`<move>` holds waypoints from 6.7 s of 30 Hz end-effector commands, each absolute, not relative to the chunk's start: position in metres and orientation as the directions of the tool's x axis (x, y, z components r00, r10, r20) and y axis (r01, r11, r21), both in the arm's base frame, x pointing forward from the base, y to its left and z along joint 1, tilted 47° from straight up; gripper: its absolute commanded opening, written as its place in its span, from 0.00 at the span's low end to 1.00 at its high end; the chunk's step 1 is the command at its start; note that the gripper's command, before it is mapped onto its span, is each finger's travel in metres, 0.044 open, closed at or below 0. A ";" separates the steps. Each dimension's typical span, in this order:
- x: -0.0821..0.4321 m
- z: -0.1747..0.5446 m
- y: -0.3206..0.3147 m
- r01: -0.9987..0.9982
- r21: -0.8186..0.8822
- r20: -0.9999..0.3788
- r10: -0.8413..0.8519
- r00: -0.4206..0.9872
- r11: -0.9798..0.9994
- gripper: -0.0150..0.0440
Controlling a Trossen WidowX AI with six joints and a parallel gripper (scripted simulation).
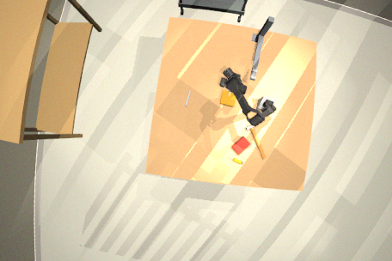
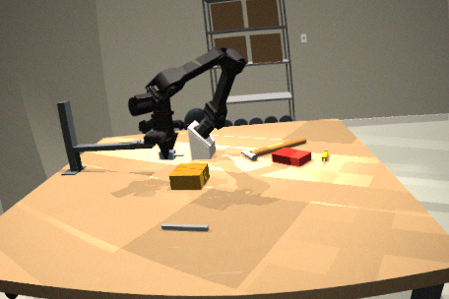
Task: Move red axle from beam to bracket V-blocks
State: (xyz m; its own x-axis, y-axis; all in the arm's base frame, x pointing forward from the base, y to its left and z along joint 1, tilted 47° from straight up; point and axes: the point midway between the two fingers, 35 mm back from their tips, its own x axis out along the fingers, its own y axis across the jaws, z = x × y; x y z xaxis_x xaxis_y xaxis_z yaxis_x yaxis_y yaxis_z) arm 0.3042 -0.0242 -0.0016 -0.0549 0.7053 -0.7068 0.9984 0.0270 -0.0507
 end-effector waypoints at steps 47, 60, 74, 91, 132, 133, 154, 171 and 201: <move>0.300 -0.089 -0.024 0.998 -0.055 -0.696 0.716 -0.057 0.025 0.25; 0.298 -0.099 -0.013 0.998 -0.055 -0.694 0.717 -0.057 0.026 0.25; 0.298 -0.090 -0.004 0.998 -0.056 -0.694 0.717 -0.057 0.026 0.25; 0.296 -0.070 0.015 0.998 -0.057 -0.693 0.719 -0.058 0.026 0.25; 0.299 -0.105 -0.021 0.998 -0.055 -0.695 0.717 -0.057 0.026 0.25; 0.299 -0.104 -0.022 0.998 -0.055 -0.695 0.716 -0.057 0.026 0.25; 0.302 -0.082 -0.047 0.998 -0.055 -0.698 0.714 -0.056 0.025 0.25; 0.302 -0.062 -0.067 0.998 -0.056 -0.698 0.714 -0.057 0.025 0.25; 0.337 -0.059 -0.045 0.998 -0.054 -0.697 0.715 -0.055 0.025 0.25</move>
State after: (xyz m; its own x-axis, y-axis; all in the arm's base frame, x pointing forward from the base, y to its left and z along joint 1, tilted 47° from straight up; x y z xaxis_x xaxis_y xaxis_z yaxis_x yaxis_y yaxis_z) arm 0.3389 -0.0522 -0.0536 -0.0452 0.7095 -0.7033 0.9989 0.0237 -0.0403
